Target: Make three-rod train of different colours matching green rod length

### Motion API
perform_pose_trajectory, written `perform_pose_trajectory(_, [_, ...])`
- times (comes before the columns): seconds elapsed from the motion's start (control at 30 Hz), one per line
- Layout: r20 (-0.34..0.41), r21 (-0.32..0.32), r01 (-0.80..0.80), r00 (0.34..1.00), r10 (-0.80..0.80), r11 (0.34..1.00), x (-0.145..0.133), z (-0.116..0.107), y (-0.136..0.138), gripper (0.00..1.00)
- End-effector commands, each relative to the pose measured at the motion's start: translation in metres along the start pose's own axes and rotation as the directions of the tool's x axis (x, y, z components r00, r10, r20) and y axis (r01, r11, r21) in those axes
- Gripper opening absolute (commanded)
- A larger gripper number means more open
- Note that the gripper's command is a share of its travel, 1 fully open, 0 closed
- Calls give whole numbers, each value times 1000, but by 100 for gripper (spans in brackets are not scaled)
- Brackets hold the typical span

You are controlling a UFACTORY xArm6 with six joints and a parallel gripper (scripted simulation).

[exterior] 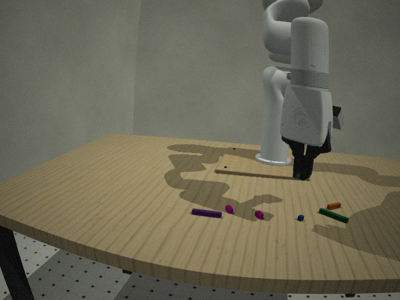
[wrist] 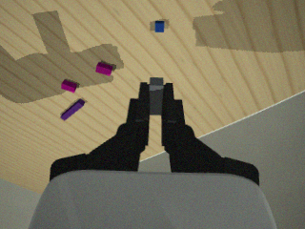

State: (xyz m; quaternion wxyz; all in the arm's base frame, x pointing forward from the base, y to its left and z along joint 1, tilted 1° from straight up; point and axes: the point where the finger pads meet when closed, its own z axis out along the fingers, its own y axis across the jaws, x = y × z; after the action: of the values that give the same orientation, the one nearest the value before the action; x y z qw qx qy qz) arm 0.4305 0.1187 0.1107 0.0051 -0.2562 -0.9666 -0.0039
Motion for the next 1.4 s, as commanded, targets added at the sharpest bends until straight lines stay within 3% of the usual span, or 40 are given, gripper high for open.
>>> perform_pose_trajectory(0.0, [3,-2,-1,1000,1,1000,-1,-1,1,4])
perform_pose_trajectory(0.23, [3,-2,-1,1000,1,1000,-1,13,1,4])
perform_pose_trajectory(0.87, [3,-2,-1,1000,1,1000,-2,79,3,4])
perform_pose_trajectory(1.37, [3,-2,-1,1000,1,1000,-2,86,3,4])
